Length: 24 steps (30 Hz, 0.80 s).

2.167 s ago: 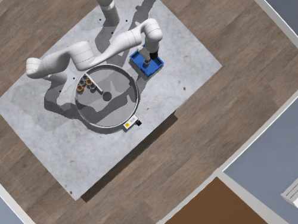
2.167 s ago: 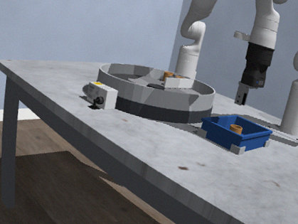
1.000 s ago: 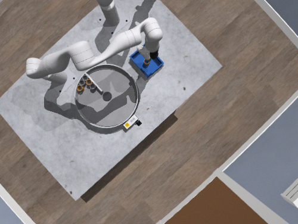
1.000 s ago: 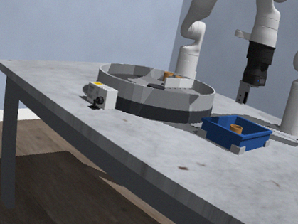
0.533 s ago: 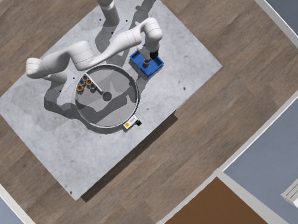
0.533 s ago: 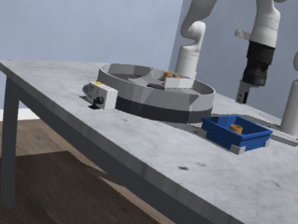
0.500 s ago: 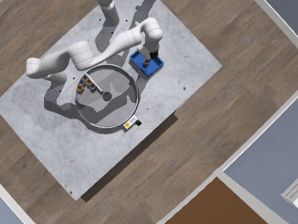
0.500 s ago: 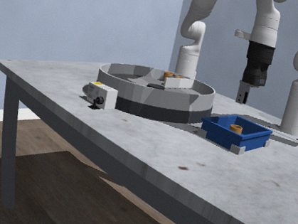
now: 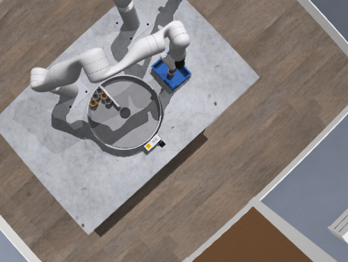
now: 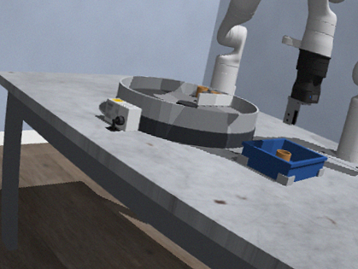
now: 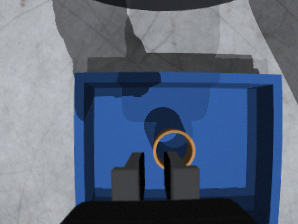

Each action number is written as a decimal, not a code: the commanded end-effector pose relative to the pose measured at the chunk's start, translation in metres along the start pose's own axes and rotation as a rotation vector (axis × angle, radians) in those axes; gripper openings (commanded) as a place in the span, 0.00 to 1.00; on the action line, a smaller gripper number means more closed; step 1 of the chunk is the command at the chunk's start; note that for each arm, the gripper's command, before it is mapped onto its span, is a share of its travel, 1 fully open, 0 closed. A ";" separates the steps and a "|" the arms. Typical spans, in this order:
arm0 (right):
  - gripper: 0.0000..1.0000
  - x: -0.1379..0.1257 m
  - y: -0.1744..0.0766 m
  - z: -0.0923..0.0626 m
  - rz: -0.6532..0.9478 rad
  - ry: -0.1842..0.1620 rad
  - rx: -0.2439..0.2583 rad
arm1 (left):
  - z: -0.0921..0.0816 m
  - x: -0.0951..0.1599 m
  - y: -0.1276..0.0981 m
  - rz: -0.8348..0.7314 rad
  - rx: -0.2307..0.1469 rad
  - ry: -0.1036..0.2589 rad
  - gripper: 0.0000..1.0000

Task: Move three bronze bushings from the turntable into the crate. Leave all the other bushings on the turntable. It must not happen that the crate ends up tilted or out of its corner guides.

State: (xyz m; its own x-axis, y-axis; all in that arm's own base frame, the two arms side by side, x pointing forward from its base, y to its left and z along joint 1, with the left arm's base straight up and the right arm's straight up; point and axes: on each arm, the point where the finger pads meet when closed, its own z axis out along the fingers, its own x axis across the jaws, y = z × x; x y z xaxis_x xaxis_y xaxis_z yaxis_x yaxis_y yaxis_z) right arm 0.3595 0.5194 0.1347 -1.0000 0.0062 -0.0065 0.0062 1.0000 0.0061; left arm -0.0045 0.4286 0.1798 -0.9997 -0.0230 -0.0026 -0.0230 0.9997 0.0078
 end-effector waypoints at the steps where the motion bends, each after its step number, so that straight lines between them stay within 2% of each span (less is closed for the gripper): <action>1: 0.38 0.004 0.003 -0.004 -0.010 0.004 -0.005 | -0.001 0.003 -0.004 0.004 0.008 0.003 1.00; 24: 0.38 0.004 0.003 -0.008 -0.010 0.004 -0.005 | -0.001 0.003 -0.004 0.004 0.008 0.003 1.00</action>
State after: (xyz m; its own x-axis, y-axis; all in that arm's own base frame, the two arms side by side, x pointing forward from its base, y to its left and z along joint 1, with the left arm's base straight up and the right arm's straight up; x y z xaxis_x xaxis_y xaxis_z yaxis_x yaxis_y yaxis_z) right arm 0.3597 0.5194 0.1385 -1.0000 0.0065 -0.0068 0.0064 1.0000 0.0061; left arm -0.0045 0.4286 0.1798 -0.9997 -0.0230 -0.0026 -0.0230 0.9997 0.0078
